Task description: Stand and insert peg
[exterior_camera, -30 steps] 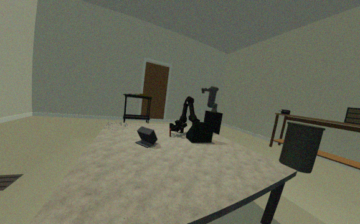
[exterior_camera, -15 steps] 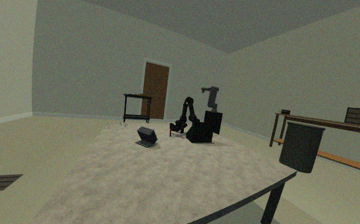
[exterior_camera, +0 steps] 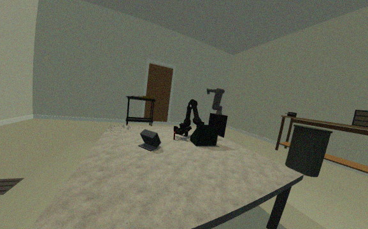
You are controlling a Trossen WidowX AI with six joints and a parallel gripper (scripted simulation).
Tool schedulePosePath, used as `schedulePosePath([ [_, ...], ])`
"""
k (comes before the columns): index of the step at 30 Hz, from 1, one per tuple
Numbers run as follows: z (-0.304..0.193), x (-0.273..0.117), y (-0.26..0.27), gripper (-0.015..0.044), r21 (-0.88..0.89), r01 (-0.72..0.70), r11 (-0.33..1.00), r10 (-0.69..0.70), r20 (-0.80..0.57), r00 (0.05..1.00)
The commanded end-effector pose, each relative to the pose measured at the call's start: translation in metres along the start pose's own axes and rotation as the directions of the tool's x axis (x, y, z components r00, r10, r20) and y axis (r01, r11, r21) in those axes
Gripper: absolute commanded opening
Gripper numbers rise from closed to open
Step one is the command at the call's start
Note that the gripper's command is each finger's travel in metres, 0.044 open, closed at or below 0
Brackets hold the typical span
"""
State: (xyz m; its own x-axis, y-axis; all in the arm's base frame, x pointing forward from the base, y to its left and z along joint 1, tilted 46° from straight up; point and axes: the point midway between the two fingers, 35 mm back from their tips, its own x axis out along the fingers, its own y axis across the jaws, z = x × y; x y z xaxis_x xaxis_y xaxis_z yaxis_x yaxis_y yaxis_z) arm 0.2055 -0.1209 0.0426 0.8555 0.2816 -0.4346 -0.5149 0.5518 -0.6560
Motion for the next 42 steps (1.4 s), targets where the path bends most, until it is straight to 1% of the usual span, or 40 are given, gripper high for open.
schedulePosePath([
  [1,-0.0025,-0.0010,-0.0003,0.0049,0.000,0.000,1.000,0.000,-0.001,1.000],
  [19,-0.0036,-0.0032,0.0001,0.0049,-0.008,-0.001,1.000,0.001,0.022,1.000],
  [20,-0.0012,-0.0024,0.0006,0.0057,-0.009,-0.001,1.000,0.001,0.024,1.000],
  [23,-0.0012,-0.0024,0.0006,0.0130,-0.009,-0.001,1.000,0.001,0.025,1.000],
  [42,-0.0012,-0.0024,0.0006,0.0130,-0.009,-0.001,1.000,0.001,0.025,1.000],
])
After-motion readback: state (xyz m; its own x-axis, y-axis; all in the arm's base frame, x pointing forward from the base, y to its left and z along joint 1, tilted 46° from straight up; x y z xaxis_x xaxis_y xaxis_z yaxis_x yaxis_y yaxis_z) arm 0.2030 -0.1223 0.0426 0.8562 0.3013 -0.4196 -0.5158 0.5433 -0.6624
